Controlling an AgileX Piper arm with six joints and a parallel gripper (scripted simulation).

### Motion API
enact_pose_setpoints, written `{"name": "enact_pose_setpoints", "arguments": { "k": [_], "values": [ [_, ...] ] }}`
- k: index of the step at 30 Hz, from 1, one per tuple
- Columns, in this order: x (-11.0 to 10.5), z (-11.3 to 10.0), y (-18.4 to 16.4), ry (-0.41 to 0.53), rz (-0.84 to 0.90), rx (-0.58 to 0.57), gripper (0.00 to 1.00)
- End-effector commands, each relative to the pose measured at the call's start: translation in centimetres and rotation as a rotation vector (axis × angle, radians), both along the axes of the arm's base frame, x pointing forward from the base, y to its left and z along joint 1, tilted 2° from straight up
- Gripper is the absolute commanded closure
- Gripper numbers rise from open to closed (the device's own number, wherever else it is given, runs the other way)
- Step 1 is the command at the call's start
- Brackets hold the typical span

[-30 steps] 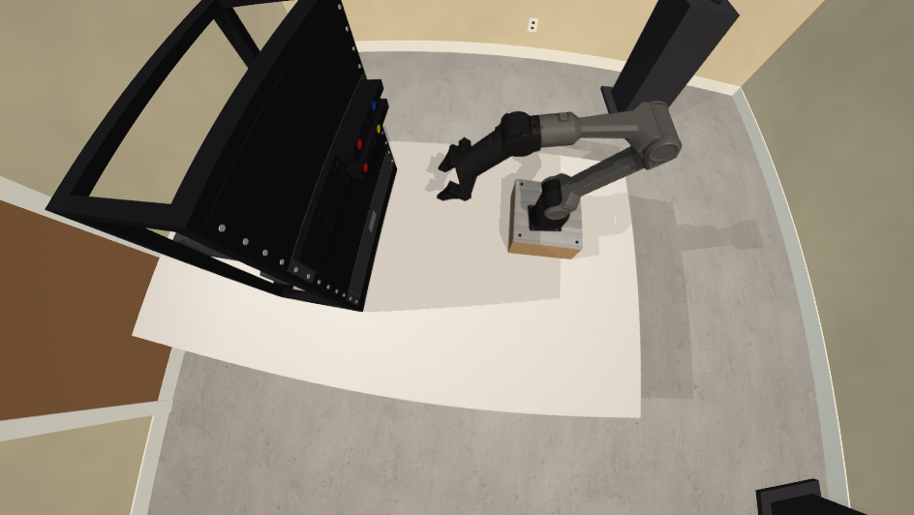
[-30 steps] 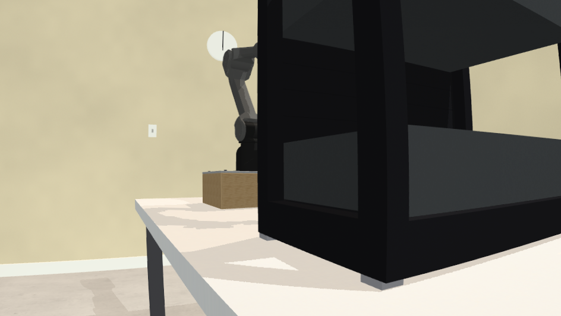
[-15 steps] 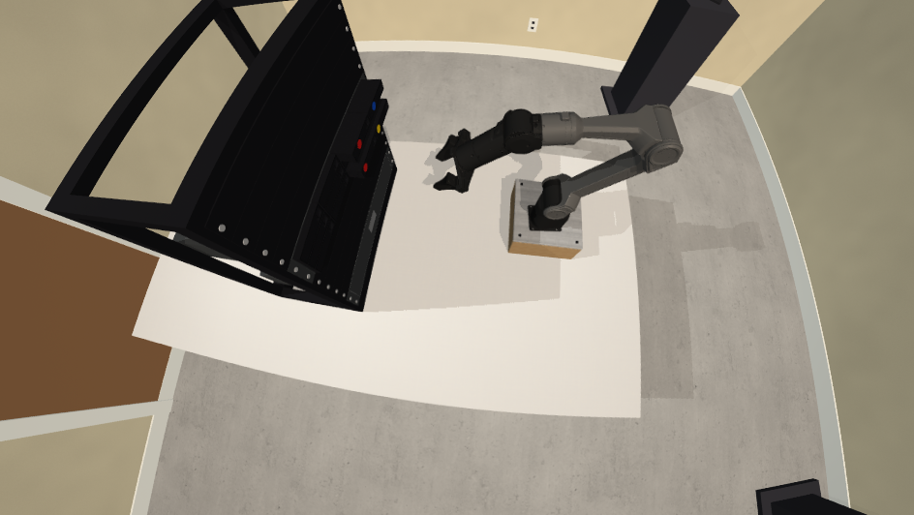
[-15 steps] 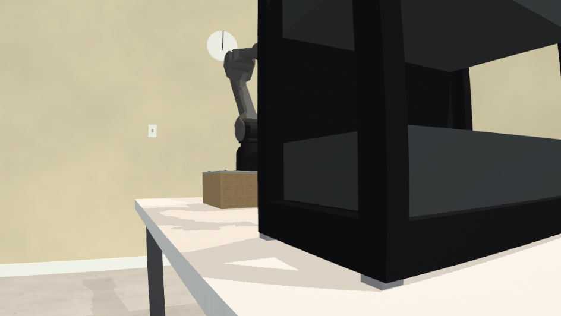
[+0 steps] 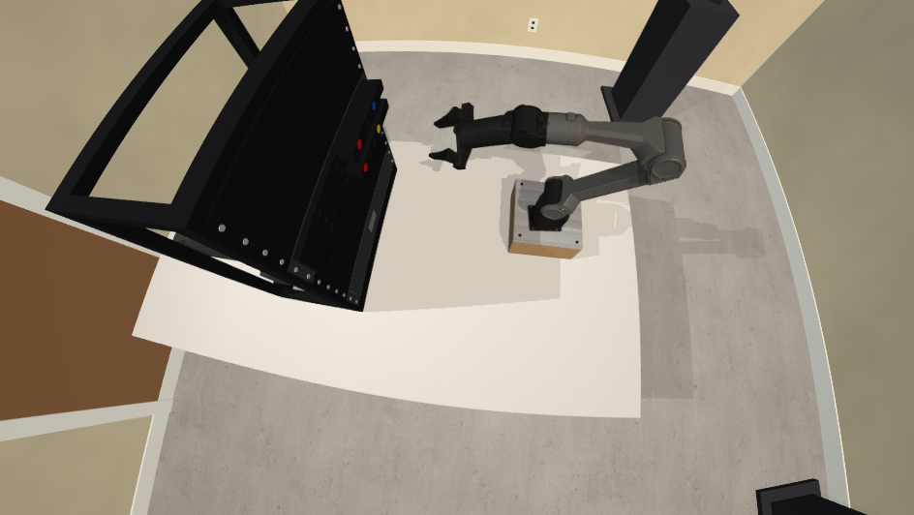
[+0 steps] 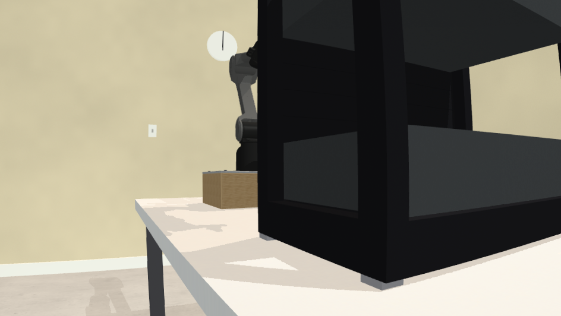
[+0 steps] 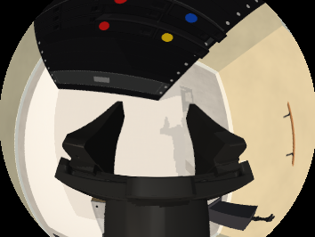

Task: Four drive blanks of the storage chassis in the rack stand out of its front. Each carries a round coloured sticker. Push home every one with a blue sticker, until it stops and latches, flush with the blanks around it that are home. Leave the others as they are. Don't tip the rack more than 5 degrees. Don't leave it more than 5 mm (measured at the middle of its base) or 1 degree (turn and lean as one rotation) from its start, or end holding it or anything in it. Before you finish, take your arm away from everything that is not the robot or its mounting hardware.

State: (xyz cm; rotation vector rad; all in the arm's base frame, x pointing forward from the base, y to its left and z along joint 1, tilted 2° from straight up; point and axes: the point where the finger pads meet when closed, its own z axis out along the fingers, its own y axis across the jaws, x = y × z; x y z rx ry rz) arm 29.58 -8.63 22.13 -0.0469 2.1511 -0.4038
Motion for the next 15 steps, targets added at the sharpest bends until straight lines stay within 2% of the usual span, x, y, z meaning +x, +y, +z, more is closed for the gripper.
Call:
{"name": "enact_pose_setpoints", "arguments": {
  "k": [1, 3, 15],
  "values": [
    [-0.1, 0.6, -0.9, -0.03, -0.006, -0.045, 0.0],
    [-0.1, 0.6, -0.9, -0.03, -0.006, -0.045, 0.0],
    [-1.6, 5.7, -5.7, -0.205, 0.002, -0.452, 0.0]
  ]
}}
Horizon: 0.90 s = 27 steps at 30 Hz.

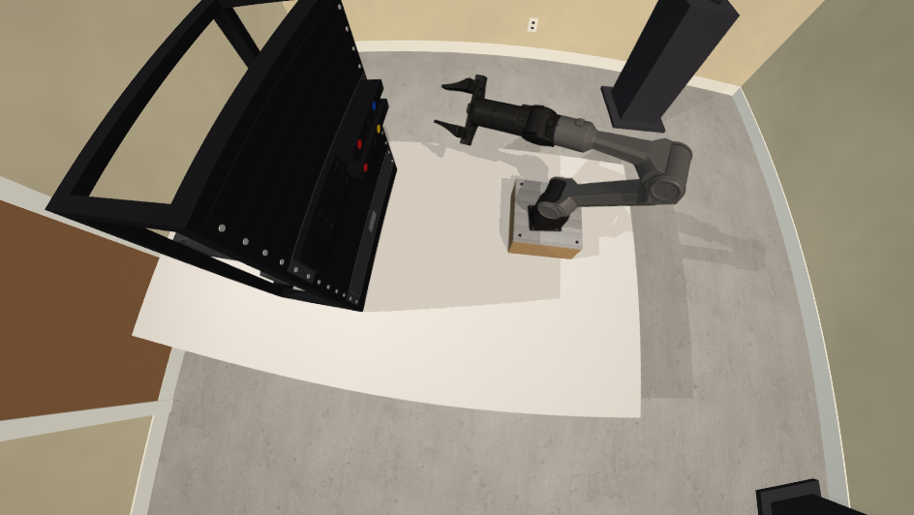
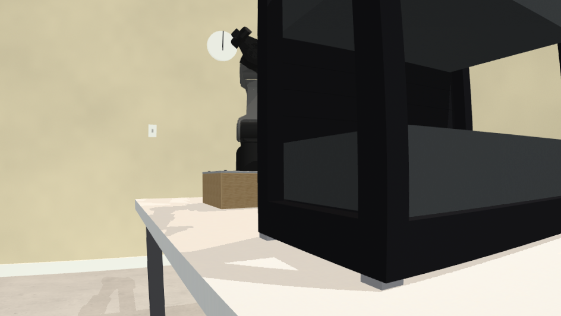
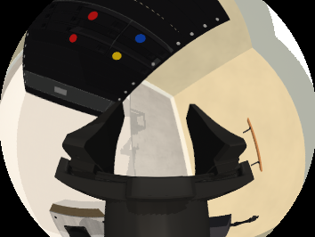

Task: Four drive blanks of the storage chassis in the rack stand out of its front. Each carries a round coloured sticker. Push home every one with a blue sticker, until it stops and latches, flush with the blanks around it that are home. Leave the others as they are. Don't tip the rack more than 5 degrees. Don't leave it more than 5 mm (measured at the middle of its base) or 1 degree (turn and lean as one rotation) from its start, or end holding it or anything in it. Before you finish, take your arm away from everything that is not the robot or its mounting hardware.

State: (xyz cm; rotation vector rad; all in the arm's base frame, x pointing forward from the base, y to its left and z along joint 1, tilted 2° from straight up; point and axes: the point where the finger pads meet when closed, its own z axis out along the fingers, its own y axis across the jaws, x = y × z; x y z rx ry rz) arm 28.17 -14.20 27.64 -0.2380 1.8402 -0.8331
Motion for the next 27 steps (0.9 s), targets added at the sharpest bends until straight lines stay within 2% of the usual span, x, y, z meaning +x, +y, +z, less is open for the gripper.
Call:
{"name": "enact_pose_setpoints", "arguments": {
  "k": [1, 3, 5, 14, 20, 22, 27],
  "values": [
    [-0.3, 0.6, -0.3, -0.018, 0.008, -0.058, 0.0],
    [-0.7, 1.3, -0.5, -0.033, 0.018, -0.132, 0.0],
    [-0.7, 1.3, -0.5, -0.033, 0.018, -0.132, 0.0],
    [-2.3, 3.0, 0.3, -0.05, 0.097, -0.439, 0.0],
    [-3.1, 2.8, 1.9, -0.028, 0.171, -0.599, 0.0],
    [-3.1, 2.8, 1.9, -0.028, 0.171, -0.599, 0.0],
    [-3.6, 2.0, 3.4, -0.002, 0.237, -0.697, 0.0]
  ]
}}
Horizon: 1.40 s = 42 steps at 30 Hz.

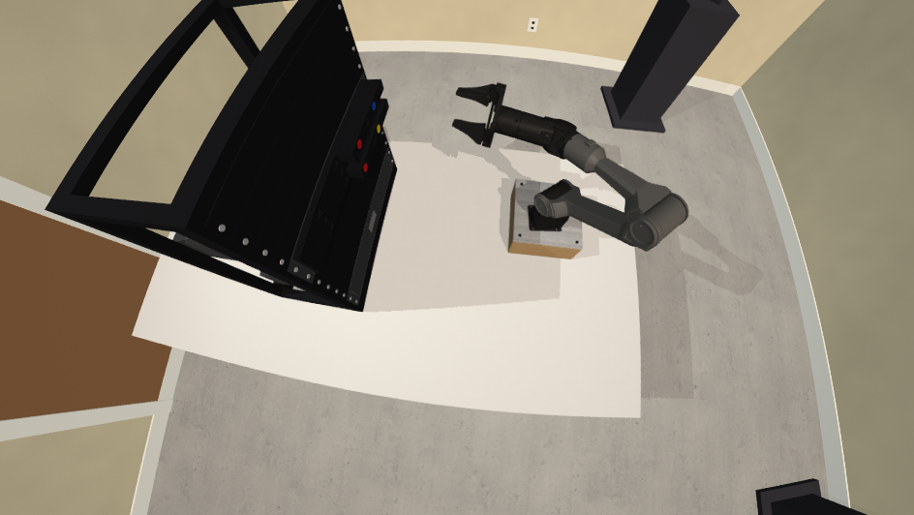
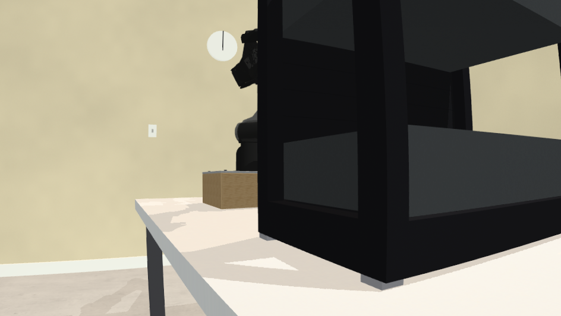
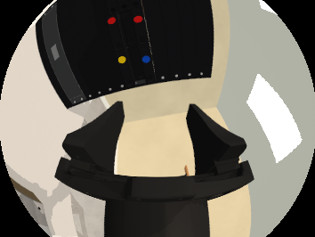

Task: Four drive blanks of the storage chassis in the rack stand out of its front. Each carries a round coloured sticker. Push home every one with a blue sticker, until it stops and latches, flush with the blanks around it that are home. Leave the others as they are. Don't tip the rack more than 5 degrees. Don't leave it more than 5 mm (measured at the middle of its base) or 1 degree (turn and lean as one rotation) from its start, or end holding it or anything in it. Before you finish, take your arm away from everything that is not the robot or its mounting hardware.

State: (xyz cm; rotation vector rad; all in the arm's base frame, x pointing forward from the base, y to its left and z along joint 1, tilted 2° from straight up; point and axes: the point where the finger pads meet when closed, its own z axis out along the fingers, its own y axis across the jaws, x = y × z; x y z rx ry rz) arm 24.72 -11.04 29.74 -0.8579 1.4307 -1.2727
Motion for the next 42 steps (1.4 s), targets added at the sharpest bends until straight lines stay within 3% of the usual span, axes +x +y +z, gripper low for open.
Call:
{"name": "enact_pose_setpoints", "arguments": {
  "k": [1, 18, 42],
  "values": [
    [-0.2, -0.3, 0.5, 0.011, 0.02, -0.028, 0.0],
    [-0.9, -2.8, 3.5, 0.096, 0.131, -0.163, 0.0],
    [-1.0, -3.3, 4.0, 0.111, 0.149, -0.178, 0.0]
  ]
}}
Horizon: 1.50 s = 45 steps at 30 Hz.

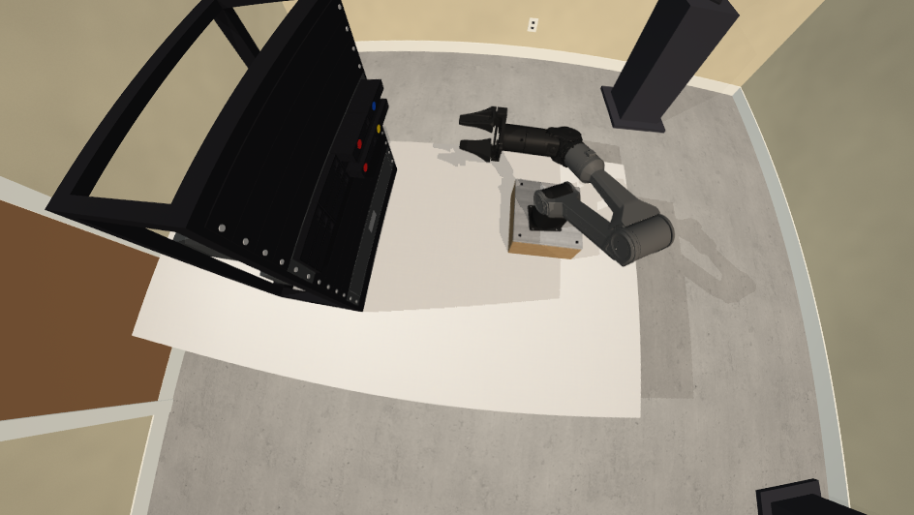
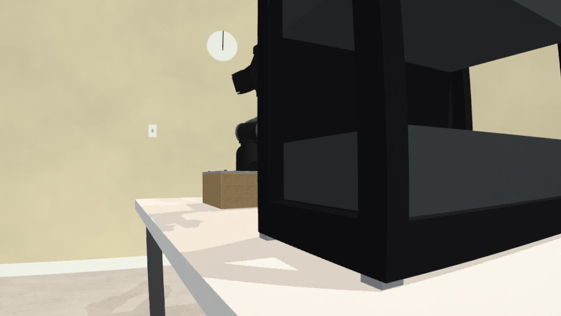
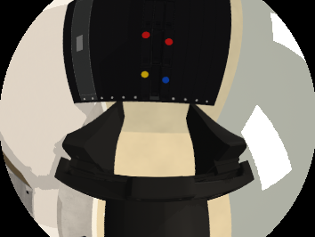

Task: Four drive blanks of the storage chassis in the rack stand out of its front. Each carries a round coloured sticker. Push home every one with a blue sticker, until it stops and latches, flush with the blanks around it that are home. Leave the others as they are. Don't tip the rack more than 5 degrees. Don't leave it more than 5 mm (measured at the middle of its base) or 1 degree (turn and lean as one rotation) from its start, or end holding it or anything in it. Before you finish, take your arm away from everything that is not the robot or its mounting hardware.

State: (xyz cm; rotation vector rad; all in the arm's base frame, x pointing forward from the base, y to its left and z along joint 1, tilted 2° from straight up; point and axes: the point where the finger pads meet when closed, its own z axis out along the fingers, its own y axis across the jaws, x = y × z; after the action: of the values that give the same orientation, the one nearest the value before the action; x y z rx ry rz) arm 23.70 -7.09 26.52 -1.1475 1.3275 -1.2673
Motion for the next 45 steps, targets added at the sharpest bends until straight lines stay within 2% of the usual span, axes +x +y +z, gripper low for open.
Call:
{"name": "enact_pose_setpoints", "arguments": {
  "k": [1, 24, 38, 45],
  "values": [
    [0.0, 0.0, 0.1, 0.0, 0.001, -0.002, 0.0],
    [0.4, 0.0, 0.2, 0.0, 0.001, -0.002, 0.0],
    [1.8, -0.1, 0.6, 0.0, 0.001, -0.002, 0.0],
    [3.2, -0.1, 1.1, -0.001, 0.001, -0.002, 0.0]
  ]
}}
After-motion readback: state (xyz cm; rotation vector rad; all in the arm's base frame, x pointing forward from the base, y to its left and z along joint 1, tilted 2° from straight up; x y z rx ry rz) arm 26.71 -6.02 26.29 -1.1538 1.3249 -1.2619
